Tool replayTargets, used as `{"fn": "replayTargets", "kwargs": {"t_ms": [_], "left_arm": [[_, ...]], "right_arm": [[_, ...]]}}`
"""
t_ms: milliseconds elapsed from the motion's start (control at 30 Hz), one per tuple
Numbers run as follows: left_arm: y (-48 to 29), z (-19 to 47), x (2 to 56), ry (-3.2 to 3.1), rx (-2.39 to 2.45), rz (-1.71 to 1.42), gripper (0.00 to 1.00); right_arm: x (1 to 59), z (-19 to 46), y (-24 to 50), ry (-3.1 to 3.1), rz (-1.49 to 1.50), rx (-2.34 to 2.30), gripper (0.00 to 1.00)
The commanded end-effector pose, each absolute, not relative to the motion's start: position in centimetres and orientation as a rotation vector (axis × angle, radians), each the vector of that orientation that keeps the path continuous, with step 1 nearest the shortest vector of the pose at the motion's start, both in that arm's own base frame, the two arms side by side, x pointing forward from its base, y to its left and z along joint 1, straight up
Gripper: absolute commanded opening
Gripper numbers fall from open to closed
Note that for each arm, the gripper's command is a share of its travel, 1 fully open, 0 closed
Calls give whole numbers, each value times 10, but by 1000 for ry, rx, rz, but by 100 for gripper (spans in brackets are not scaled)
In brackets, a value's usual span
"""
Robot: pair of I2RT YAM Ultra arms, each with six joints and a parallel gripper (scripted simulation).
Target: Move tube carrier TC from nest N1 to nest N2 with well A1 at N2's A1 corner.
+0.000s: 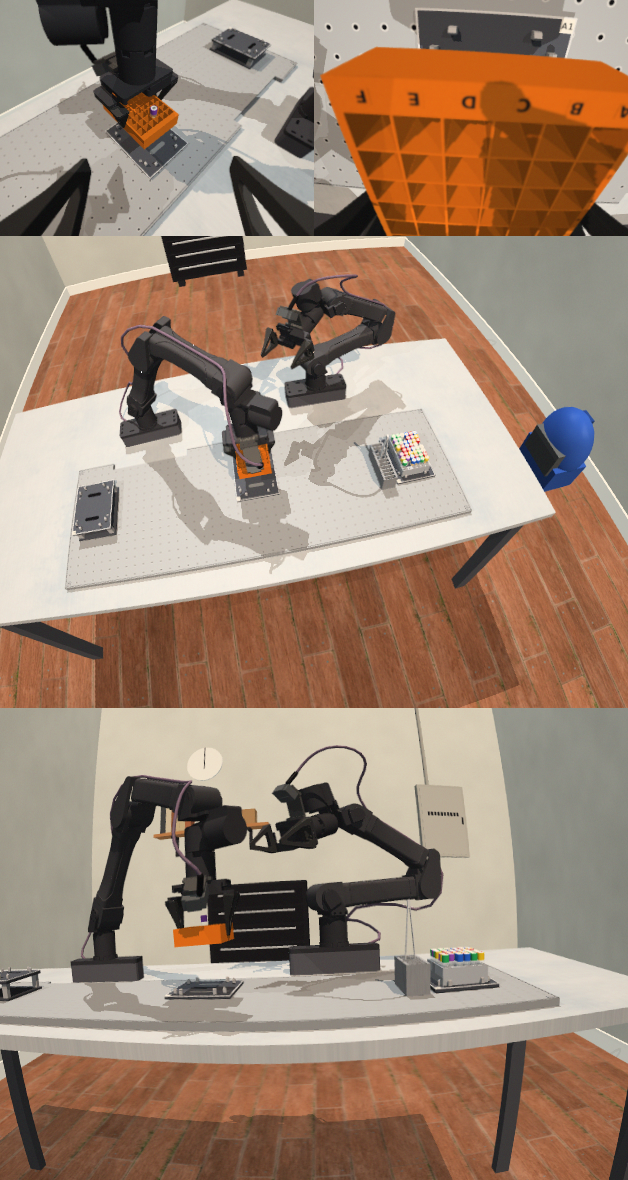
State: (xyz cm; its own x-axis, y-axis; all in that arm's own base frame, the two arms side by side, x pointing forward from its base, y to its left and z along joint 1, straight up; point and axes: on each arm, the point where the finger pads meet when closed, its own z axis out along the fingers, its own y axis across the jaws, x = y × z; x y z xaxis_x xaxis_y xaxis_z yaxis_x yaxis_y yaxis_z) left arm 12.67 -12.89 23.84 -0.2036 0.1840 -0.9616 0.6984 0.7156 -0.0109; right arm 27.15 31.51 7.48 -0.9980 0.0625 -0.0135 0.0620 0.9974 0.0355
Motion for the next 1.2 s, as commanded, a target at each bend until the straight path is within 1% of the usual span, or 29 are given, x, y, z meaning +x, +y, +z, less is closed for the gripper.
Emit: {"fn": "replayTargets", "kwargs": {"t_ms": [0, 100, 400, 700, 833, 900, 1167], "left_arm": [[-129, 242, 126, 1736, 694, -555, 100], [-127, 245, 127, 1730, 674, -563, 100], [-166, 289, 124, 1637, 702, -678, 100], [-239, 358, 133, 1497, 719, -811, 100], [-267, 378, 138, 1446, 728, -850, 100], [-267, 378, 138, 1446, 728, -850, 100], [-352, 368, 162, 1433, 811, -869, 100]], "right_arm": [[265, 108, 310, 3132, 16, 93, 84], [267, 103, 311, 3131, 19, 71, 84], [277, 103, 291, 3100, 49, 40, 84], [280, 99, 213, 3099, 33, -26, 84], [282, 97, 176, 3102, 22, -44, 84], [282, 97, 176, 3102, 22, -44, 84], [285, 91, 90, 3111, 14, -65, 84]]}}
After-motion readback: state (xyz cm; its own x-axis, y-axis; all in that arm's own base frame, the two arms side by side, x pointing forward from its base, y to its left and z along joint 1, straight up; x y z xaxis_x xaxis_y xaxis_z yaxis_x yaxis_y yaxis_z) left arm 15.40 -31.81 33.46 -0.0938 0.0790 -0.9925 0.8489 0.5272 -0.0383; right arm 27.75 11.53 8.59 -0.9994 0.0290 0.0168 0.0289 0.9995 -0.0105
